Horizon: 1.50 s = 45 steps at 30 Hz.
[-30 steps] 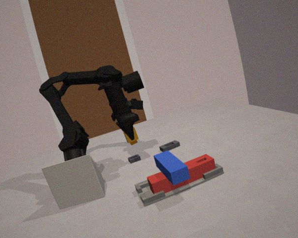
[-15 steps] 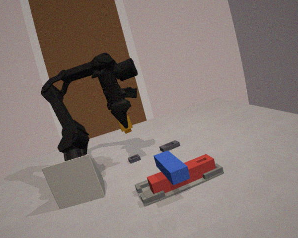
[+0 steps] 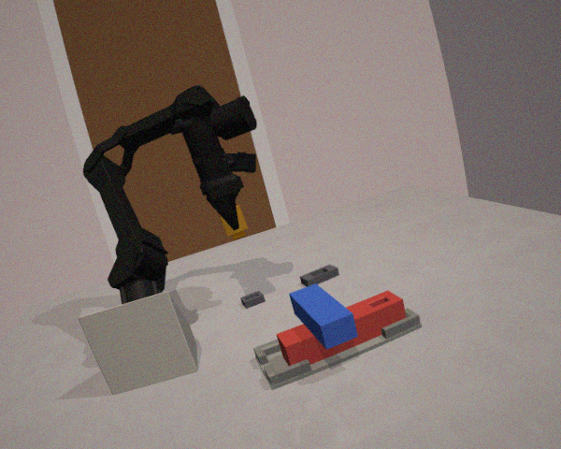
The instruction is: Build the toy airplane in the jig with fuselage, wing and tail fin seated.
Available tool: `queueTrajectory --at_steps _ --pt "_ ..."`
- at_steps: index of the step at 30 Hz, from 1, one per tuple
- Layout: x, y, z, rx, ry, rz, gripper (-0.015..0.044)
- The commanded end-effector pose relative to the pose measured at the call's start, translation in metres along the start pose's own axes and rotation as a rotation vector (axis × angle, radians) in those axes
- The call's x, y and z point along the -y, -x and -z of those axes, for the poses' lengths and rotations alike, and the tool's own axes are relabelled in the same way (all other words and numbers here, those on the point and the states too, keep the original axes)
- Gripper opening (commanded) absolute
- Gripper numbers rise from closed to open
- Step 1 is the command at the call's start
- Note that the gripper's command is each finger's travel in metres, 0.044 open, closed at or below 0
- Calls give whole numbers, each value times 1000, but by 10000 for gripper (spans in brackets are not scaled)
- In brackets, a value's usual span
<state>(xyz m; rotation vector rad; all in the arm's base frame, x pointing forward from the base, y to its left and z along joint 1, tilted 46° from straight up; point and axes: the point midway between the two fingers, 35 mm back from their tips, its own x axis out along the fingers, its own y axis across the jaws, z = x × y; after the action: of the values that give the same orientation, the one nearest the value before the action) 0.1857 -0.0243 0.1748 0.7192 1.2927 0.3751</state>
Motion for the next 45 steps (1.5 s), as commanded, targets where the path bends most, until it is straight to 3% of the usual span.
queueTrajectory --at_steps 1,45 --pt "6 2 -8 0 5 4 0" --pt "98 -5 -90 -40 -17 7 0"
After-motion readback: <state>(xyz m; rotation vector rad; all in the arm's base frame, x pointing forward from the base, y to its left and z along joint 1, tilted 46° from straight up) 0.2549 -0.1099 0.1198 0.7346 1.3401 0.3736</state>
